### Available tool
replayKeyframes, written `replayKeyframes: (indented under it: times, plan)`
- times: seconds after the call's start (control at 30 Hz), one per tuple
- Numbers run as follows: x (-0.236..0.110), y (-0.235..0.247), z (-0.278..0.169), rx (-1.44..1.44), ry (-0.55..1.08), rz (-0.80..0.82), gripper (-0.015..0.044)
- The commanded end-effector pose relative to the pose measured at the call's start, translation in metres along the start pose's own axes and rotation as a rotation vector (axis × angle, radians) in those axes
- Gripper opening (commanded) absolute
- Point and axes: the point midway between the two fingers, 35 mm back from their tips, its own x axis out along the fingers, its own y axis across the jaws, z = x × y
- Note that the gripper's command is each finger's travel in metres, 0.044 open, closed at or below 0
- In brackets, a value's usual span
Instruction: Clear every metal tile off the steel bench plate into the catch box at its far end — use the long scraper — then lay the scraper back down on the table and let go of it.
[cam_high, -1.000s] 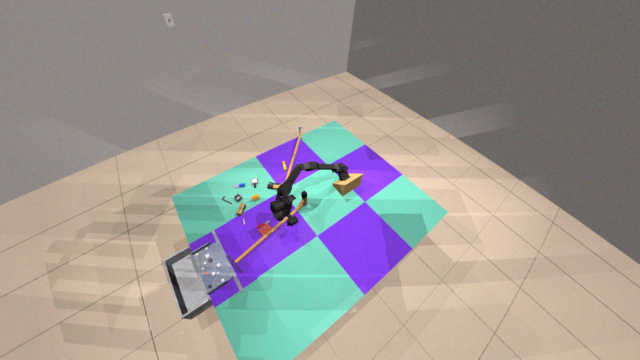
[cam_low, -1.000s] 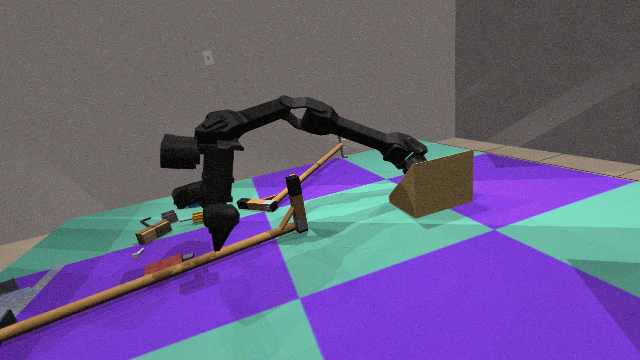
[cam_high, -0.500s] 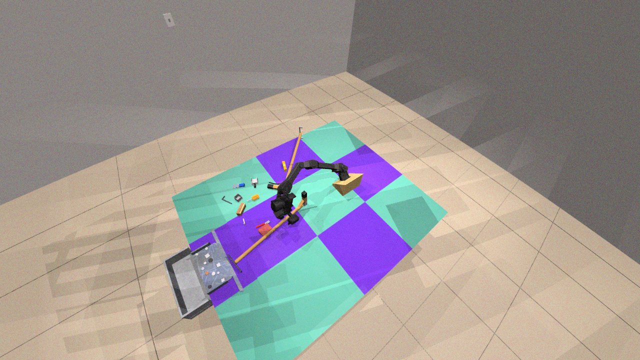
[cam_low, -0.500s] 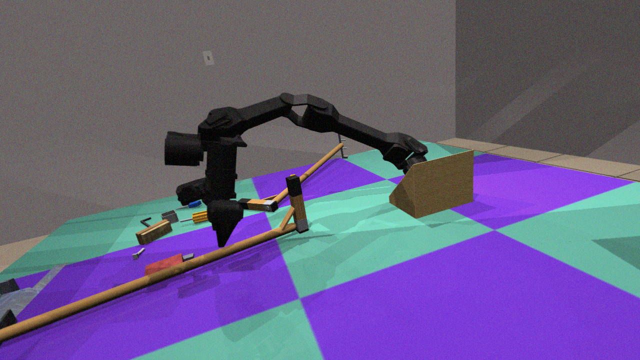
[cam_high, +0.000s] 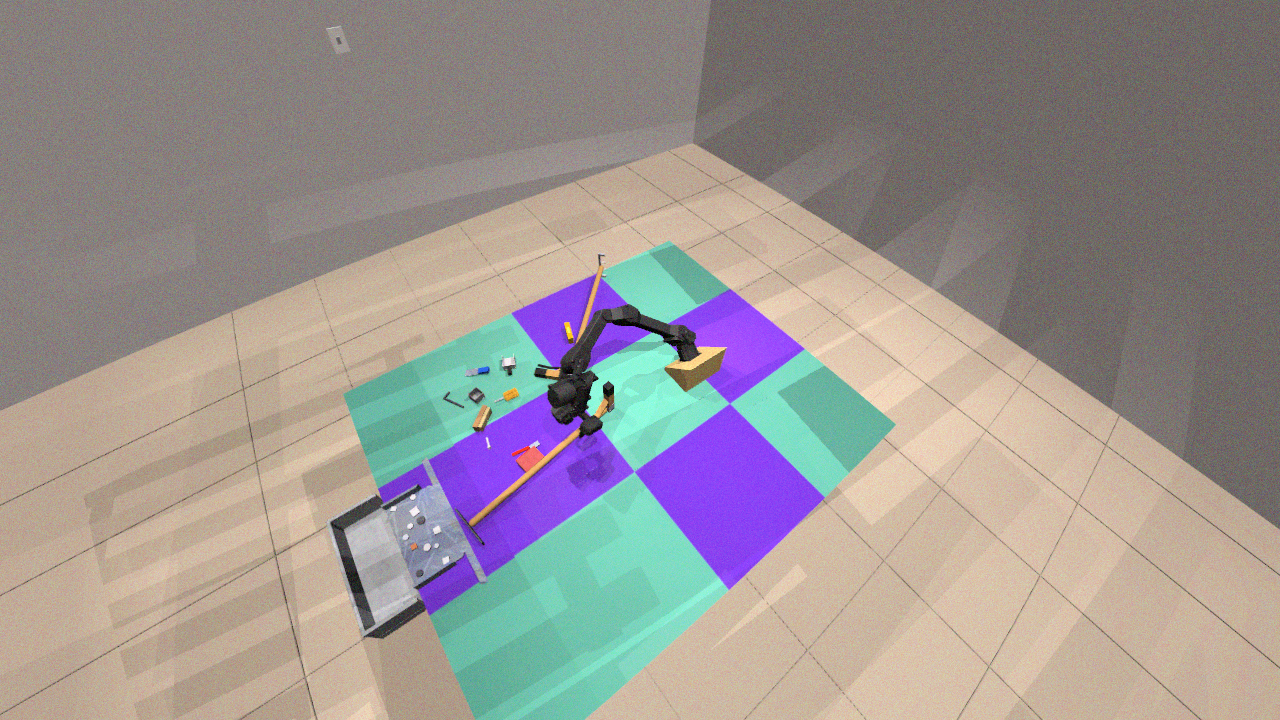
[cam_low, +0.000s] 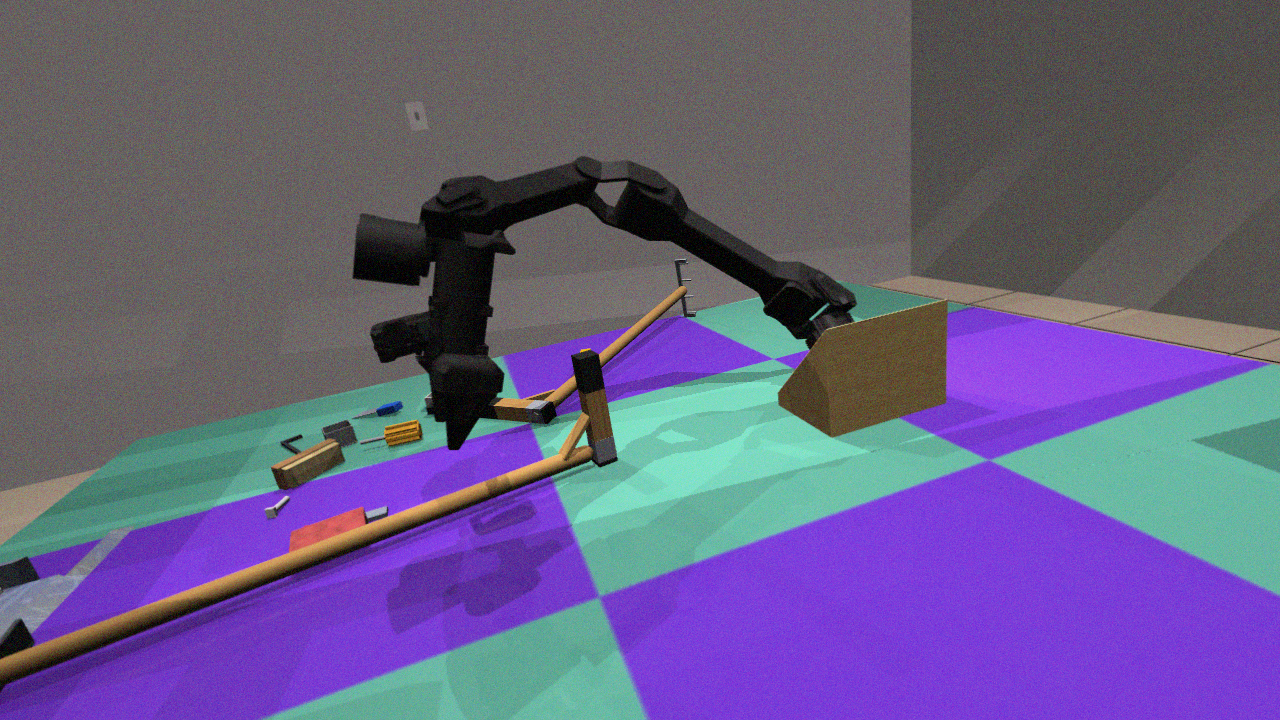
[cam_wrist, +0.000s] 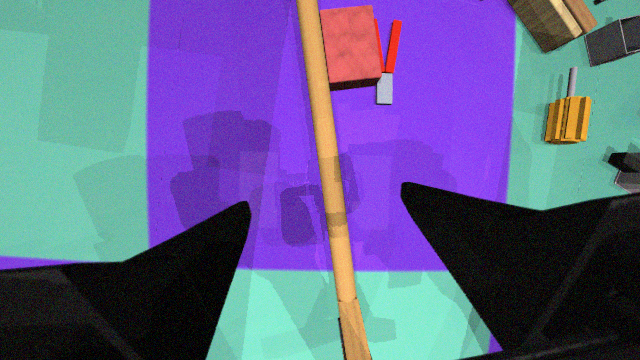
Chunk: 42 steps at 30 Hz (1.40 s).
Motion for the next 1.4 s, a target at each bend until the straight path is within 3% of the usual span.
replayKeyframes:
  times: [0.0,1.37]
  plan:
    - [-0.012,-0.002,-0.004,0.005,-0.017,-0.003,0.044]
    - [-0.104,-0.014,-0.071,-0.015,-0.16,0.002,0.044]
